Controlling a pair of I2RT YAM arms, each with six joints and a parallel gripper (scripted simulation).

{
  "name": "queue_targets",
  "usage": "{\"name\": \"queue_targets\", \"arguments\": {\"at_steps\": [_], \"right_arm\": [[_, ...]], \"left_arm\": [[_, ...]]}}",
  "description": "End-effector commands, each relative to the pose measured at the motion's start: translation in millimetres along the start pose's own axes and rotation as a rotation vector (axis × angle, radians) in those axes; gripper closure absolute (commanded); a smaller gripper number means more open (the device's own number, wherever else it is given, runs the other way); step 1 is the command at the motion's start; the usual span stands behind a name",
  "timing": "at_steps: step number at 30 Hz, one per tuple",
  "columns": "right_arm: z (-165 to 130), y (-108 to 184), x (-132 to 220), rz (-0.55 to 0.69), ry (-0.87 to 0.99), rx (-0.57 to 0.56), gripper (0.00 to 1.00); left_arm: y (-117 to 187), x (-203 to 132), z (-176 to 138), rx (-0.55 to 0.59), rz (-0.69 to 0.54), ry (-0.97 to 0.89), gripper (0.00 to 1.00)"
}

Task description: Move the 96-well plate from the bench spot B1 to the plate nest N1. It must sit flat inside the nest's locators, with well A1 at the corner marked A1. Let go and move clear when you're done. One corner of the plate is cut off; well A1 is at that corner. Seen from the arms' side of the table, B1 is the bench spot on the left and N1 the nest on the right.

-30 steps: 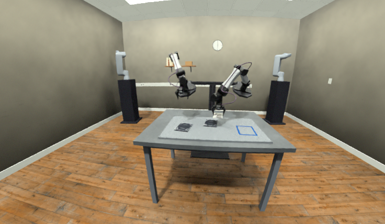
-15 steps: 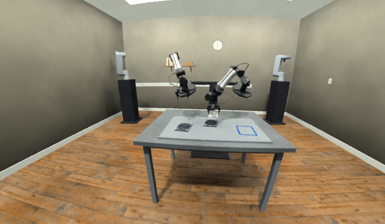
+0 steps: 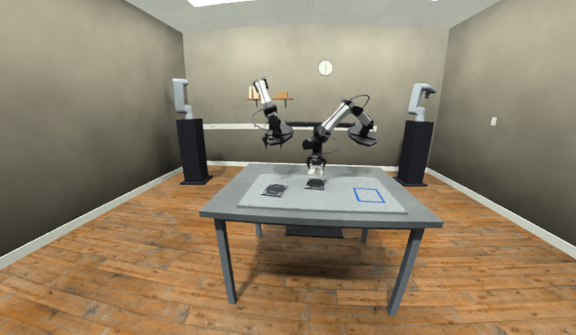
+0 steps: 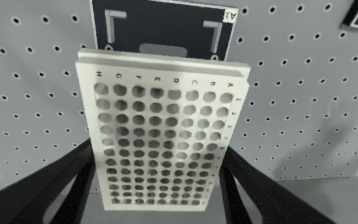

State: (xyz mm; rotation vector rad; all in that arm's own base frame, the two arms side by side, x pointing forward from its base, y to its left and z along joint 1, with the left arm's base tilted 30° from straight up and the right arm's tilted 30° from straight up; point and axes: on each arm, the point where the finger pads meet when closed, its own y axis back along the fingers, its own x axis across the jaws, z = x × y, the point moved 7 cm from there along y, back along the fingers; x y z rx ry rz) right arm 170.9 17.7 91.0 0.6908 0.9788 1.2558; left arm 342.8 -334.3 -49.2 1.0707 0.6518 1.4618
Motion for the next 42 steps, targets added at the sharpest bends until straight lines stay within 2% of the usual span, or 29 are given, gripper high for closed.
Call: {"name": "queue_targets", "arguments": {"at_steps": [1,2,9,10,15,16,42], "right_arm": [[1.6,0.5,0.1,0.008,0.004,-0.007,0.00],[1.6,0.5,0.1,0.008,0.004,-0.007,0.00],[1.6,0.5,0.1,0.008,0.004,-0.007,0.00],[1.6,0.5,0.1,0.008,0.004,-0.007,0.00],[1.6,0.5,0.1,0.008,0.004,-0.007,0.00],[1.6,0.5,0.1,0.008,0.004,-0.007,0.00],[1.6,0.5,0.1,0.008,0.004,-0.007,0.00]], "left_arm": [[6.9,-2.0,2.5,-0.006,-0.006,0.004,1.00],[13.5,-2.3,7.4,-0.014,-0.010,0.014,1.00],[6.9,-1.3,2.8,-0.006,-0.006,0.004,1.00],[16.0,4.1,11.4,-0.015,-0.009,0.025,1.00],[6.8,-0.9,2.9,-0.006,-0.006,0.004,1.00],[14.6,6.4,11.7,-0.012,-0.006,0.026,1.00],[13.8,9.8,17.3,-0.013,-0.007,0.026,1.00]]}}
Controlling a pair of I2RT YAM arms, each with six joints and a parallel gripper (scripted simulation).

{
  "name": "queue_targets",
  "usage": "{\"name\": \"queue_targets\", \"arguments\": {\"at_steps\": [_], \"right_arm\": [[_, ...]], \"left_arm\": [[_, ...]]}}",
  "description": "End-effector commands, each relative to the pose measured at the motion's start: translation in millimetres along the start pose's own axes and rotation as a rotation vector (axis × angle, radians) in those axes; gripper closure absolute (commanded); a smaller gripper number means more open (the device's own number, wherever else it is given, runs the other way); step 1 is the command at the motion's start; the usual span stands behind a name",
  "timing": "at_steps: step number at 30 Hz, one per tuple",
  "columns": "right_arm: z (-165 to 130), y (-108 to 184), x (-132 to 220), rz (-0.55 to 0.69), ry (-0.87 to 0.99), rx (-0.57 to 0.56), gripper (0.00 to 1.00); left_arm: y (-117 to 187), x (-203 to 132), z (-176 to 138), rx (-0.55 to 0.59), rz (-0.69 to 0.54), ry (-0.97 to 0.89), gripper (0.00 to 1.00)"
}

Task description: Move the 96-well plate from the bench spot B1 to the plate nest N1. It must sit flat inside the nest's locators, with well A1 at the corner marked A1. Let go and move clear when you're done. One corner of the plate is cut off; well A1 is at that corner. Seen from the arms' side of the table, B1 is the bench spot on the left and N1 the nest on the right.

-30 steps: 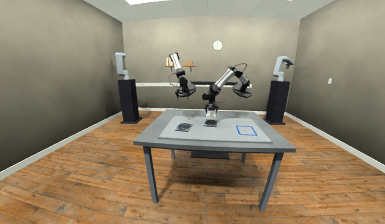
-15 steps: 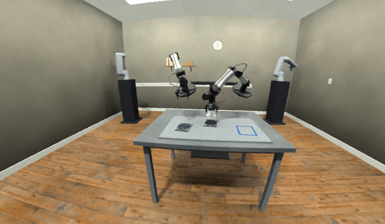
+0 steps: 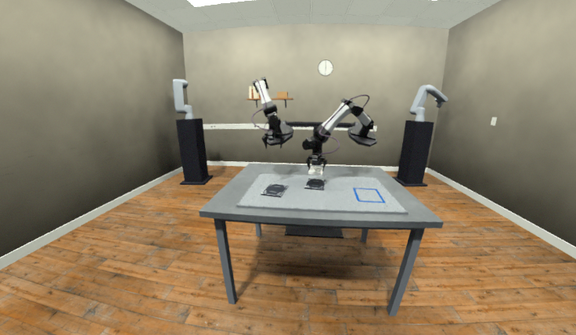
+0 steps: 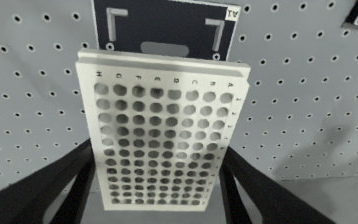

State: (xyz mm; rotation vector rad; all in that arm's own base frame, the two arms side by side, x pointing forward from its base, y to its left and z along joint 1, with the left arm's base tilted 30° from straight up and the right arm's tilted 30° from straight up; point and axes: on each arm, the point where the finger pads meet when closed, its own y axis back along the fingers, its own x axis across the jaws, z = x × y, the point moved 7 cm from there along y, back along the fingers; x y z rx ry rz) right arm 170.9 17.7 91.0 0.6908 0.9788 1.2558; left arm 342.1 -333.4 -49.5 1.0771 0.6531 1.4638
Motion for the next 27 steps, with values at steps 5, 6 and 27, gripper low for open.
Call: {"name": "queue_targets", "arguments": {"at_steps": [5,6,27], "right_arm": [[1.6,0.5,0.1,0.008,0.004,-0.007,0.00],[1.6,0.5,0.1,0.008,0.004,-0.007,0.00],[1.6,0.5,0.1,0.008,0.004,-0.007,0.00]], "left_arm": [[-8.5,4.1,8.5,-0.003,-0.002,0.015,1.00],[-8.5,4.1,8.5,-0.003,-0.002,0.015,1.00],[-40.6,3.1,8.7,0.001,-0.003,0.014,1.00]]}}
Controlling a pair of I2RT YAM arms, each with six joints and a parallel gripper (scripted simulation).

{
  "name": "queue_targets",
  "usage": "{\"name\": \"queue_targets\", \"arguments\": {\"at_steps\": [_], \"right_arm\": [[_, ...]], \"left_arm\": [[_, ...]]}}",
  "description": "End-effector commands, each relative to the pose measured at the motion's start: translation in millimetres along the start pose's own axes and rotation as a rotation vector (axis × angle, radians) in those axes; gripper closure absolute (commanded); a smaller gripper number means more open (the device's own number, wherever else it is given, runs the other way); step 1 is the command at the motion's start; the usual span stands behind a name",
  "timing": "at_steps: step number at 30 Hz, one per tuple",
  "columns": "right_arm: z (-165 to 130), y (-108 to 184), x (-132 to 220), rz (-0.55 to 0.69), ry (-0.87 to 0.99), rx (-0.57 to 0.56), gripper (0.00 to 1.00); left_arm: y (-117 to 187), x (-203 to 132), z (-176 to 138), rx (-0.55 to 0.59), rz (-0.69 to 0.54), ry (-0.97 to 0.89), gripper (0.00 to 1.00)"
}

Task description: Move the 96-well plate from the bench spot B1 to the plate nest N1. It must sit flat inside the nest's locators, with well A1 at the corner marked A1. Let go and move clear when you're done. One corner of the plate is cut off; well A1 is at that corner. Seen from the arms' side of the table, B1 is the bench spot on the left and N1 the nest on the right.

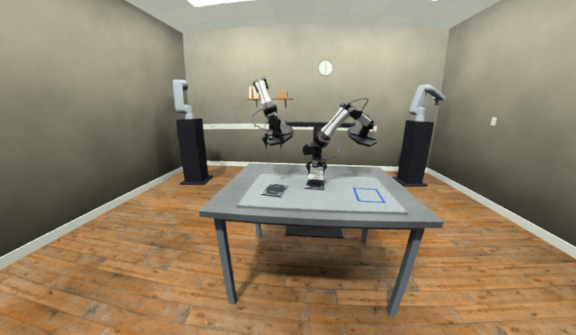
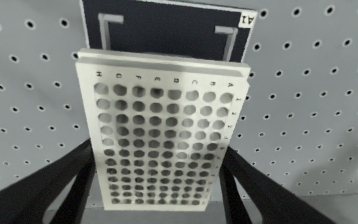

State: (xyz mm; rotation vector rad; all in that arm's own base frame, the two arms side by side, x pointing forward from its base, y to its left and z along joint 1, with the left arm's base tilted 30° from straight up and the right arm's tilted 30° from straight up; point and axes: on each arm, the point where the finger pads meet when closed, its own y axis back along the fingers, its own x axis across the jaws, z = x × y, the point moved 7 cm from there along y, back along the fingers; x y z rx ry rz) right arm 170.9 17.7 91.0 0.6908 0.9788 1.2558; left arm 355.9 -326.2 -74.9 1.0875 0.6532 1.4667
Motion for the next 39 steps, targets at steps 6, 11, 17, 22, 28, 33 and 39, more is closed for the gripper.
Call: {"name": "queue_targets", "arguments": {"at_steps": [6,11,17,22,28,33,39], "right_arm": [[1.6,0.5,0.1,0.008,0.004,-0.007,0.00],[1.6,0.5,0.1,0.008,0.004,-0.007,0.00],[1.6,0.5,0.1,0.008,0.004,-0.007,0.00],[1.6,0.5,0.1,0.008,0.004,-0.007,0.00],[1.6,0.5,0.1,0.008,0.004,-0.007,0.00],[1.6,0.5,0.1,0.008,0.004,-0.007,0.00],[1.6,0.5,0.1,0.008,0.004,-0.007,0.00]], "left_arm": [[-20.9,1.8,8.6,-0.006,-0.010,0.017,1.00],[-29.3,1.9,8.5,-0.006,-0.010,0.017,1.00],[-36.0,1.7,8.9,-0.006,-0.010,0.017,1.00],[-44.4,1.8,9.0,-0.006,-0.010,0.017,1.00],[-37.7,2.4,16.3,-0.017,-0.016,0.024,1.00],[-37.4,2.9,15.6,-0.018,-0.015,0.026,1.00],[-36.2,5.0,13.1,-0.016,-0.014,0.027,1.00]]}}
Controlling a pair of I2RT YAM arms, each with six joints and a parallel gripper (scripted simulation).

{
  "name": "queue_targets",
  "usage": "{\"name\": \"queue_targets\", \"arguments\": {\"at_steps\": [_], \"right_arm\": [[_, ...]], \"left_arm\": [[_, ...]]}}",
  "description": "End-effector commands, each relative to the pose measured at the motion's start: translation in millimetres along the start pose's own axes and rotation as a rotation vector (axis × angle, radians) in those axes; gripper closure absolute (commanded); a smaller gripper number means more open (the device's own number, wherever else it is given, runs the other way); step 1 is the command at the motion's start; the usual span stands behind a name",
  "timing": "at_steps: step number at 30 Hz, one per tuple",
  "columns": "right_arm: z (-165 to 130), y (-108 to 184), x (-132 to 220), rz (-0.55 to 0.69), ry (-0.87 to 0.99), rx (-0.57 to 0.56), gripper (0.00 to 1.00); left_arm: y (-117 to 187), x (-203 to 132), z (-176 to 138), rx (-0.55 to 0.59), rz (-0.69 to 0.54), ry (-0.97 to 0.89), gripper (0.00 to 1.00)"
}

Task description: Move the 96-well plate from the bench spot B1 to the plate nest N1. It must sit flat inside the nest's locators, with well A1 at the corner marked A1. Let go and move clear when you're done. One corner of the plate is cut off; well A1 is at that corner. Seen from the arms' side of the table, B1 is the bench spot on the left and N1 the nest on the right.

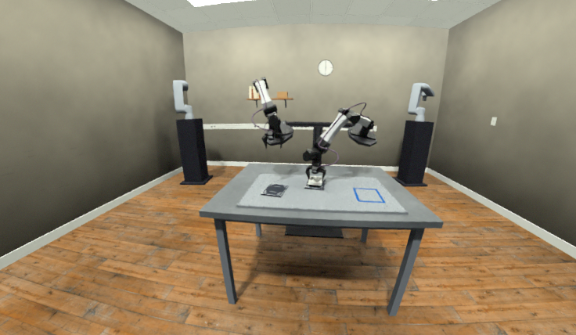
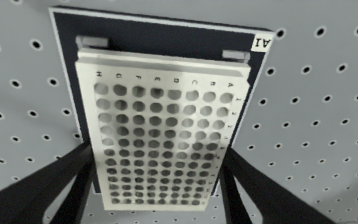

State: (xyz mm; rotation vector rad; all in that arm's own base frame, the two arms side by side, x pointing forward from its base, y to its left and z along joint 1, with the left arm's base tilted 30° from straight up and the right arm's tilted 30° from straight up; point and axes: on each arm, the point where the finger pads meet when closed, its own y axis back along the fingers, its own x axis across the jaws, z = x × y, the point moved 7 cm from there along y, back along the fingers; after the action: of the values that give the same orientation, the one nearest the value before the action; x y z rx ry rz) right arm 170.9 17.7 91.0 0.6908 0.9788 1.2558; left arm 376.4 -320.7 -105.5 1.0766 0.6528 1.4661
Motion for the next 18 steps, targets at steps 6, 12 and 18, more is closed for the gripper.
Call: {"name": "queue_targets", "arguments": {"at_steps": [6,12,18], "right_arm": [[1.6,0.5,0.1,0.008,0.004,-0.007,0.00],[1.6,0.5,0.1,0.008,0.004,-0.007,0.00],[1.6,0.5,0.1,0.008,0.004,-0.007,0.00]], "left_arm": [[0.8,5.9,9.2,-0.012,-0.010,0.025,1.00],[-5.2,6.6,3.1,0.000,-0.002,0.016,1.00],[-11.5,6.7,-2.4,0.010,0.004,0.009,1.00]]}}
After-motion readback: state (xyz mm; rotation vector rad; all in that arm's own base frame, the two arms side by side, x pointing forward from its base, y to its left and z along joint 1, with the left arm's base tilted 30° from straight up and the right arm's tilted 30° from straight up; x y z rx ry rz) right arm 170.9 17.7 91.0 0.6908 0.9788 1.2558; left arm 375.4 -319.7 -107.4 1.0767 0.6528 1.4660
